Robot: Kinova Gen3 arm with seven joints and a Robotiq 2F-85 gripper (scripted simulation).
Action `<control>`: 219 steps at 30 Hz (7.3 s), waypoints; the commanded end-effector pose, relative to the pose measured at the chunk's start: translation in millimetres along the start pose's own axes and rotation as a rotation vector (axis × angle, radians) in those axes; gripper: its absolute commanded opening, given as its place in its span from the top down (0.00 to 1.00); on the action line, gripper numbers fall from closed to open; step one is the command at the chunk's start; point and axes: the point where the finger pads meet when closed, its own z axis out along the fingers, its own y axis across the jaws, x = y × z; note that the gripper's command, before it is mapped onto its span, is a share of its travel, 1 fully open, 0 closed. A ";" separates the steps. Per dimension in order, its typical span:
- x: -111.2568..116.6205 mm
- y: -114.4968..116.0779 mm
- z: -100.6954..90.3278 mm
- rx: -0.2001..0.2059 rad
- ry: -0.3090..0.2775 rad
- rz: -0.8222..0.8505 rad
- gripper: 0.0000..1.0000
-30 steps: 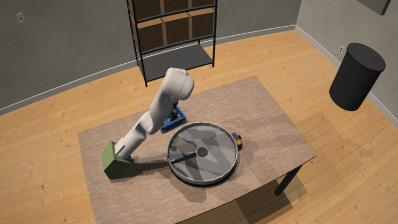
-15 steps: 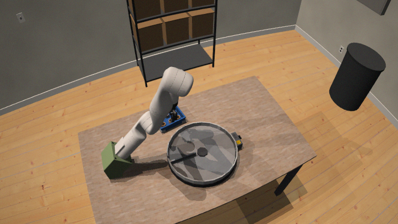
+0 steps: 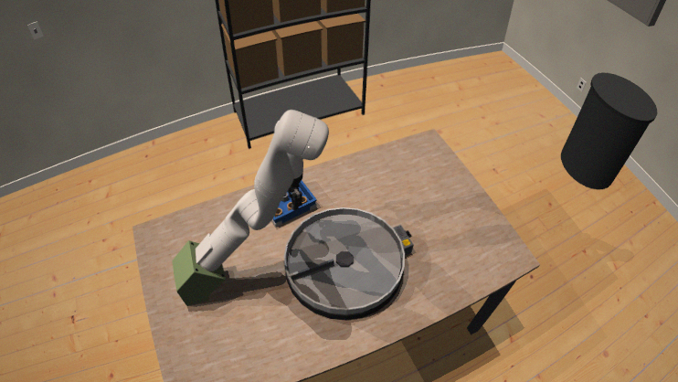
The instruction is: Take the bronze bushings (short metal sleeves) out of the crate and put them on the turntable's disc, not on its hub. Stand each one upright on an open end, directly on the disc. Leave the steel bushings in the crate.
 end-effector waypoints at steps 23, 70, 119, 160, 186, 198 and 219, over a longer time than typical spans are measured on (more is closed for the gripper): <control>-3.0 -4.8 9.8 0.037 -0.044 0.007 0.00; -4.8 -7.1 17.9 0.061 -0.081 0.006 0.00; -4.8 -7.1 17.9 0.061 -0.081 0.006 0.86; -5.6 -5.1 19.0 0.061 -0.083 0.015 0.61; -14.1 26.6 40.2 0.054 -0.087 0.171 0.61; -20.4 52.4 58.3 0.048 -0.089 0.296 0.61; -31.7 96.7 88.3 0.038 -0.097 0.502 0.61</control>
